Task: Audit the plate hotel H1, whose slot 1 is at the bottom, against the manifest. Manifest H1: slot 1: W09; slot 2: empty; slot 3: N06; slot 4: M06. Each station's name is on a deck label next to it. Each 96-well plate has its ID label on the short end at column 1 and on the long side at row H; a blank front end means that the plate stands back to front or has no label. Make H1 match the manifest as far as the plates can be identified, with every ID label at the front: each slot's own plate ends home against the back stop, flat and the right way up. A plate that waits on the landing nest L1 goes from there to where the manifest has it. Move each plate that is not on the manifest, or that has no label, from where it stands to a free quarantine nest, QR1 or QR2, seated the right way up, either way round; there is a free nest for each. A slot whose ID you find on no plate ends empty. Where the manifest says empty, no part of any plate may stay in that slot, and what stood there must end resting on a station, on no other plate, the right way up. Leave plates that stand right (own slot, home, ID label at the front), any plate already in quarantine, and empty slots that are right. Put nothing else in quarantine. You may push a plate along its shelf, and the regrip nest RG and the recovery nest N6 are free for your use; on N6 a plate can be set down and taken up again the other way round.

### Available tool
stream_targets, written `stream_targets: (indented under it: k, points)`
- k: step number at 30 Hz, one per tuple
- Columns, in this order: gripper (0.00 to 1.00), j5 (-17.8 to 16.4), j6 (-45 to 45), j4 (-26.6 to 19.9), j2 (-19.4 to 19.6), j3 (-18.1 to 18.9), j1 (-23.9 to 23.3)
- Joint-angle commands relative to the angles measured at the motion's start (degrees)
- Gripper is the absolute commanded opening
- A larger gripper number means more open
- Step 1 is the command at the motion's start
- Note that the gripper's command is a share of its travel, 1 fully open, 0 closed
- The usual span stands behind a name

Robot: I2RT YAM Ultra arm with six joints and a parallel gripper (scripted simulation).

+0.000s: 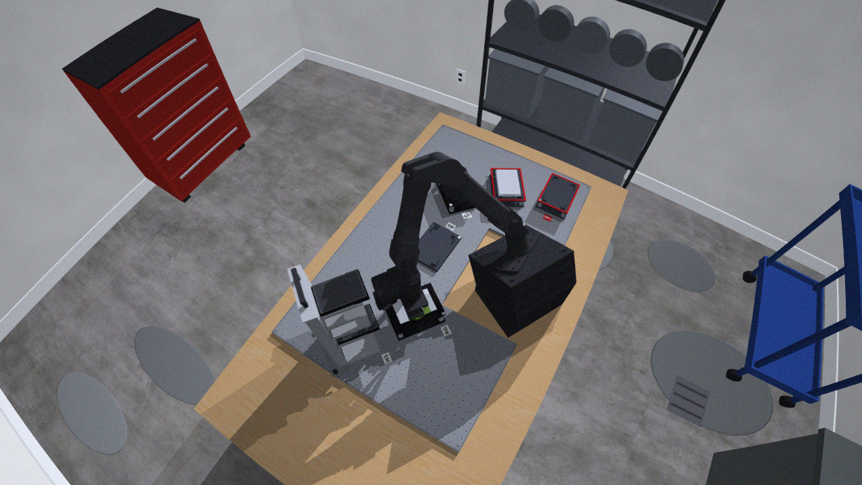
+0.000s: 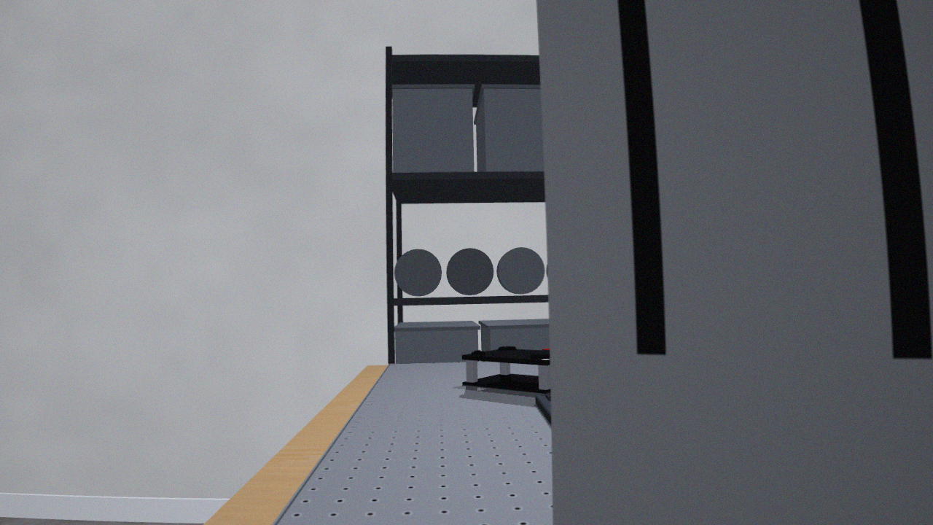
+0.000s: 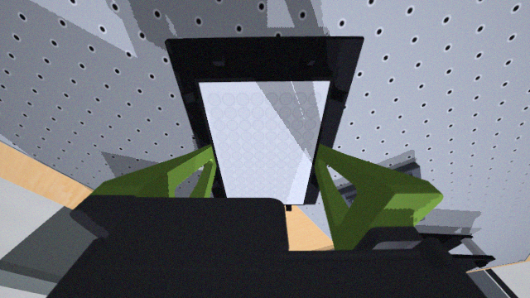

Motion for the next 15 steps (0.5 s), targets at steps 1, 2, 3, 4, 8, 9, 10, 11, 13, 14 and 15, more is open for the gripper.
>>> stream_targets:
  k: [1, 2, 3, 4, 8, 9, 10, 11, 13, 14, 15]
  points:
    - [0.85, 0.94, -0.24, 0.57, 0.25, -0.08, 0.19]
    - [0.85, 0.94, -0.24, 0.57, 0.25, -0.08, 0.19]
    - [0.85, 0.94, -0.24, 0.57, 0.25, -0.08, 0.19]
    - [0.85, 0.94, -0.24, 0.57, 0.25, -0.08, 0.19]
    - [0.85, 0.59, -0.27, 0.41, 0.25, -0.10, 0.24]
    - [0.85, 0.59, -0.27, 0.41, 0.25, -0.10, 0.24]
    - [0.85, 0.59, -0.27, 0.41, 0.25, -0.10, 0.24]
    - [0.85, 0.59, -0.27, 0.41, 0.25, -0.10, 0.24]
    - [0.85, 0.59, -0.27, 0.41, 0.25, -0.10, 0.24]
    - [0.85, 0.59, -0.27, 0.41, 0.25, -0.10, 0.24]
    - [0.85, 0.59, -0.27, 0.41, 0.25, -0.10, 0.24]
